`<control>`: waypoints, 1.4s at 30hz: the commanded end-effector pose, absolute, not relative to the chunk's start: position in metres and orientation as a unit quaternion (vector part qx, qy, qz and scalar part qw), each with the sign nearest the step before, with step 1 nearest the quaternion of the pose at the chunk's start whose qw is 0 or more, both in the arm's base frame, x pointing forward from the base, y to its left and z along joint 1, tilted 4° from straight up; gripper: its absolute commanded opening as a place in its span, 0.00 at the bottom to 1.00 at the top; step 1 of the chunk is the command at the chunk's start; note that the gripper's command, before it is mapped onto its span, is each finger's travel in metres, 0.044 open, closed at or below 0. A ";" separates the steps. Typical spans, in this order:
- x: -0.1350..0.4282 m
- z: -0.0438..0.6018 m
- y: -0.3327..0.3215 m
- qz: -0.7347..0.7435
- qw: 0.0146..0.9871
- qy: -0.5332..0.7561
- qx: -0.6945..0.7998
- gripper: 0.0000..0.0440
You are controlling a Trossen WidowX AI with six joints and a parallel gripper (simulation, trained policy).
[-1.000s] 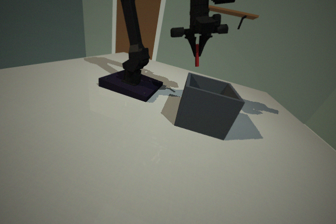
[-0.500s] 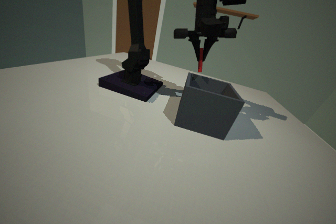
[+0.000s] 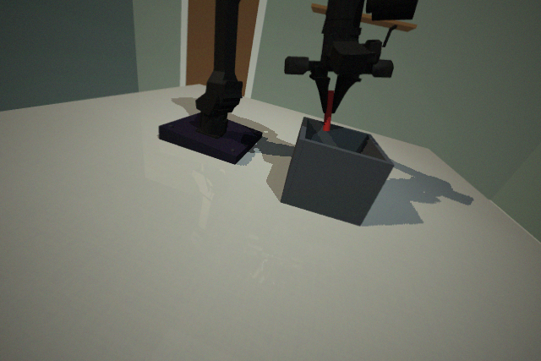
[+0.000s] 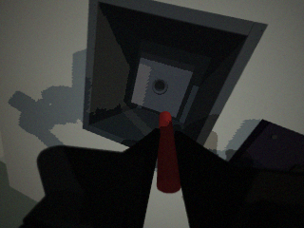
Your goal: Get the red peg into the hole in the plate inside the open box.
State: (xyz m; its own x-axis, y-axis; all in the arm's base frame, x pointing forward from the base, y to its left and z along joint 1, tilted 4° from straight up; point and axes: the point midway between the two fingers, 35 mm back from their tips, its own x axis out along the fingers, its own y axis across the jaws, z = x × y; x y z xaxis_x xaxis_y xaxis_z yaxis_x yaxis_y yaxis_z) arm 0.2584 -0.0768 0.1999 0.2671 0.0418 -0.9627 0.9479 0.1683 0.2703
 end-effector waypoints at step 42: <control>0.304 0.093 -0.094 -0.319 0.600 0.554 0.480 0.00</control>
State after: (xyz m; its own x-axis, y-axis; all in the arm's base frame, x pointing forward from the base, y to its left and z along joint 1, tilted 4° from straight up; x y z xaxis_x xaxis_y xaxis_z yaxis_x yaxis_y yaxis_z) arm 0.3013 -0.0984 0.1078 0.1945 0.1210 -0.9734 0.9256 0.3058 0.2229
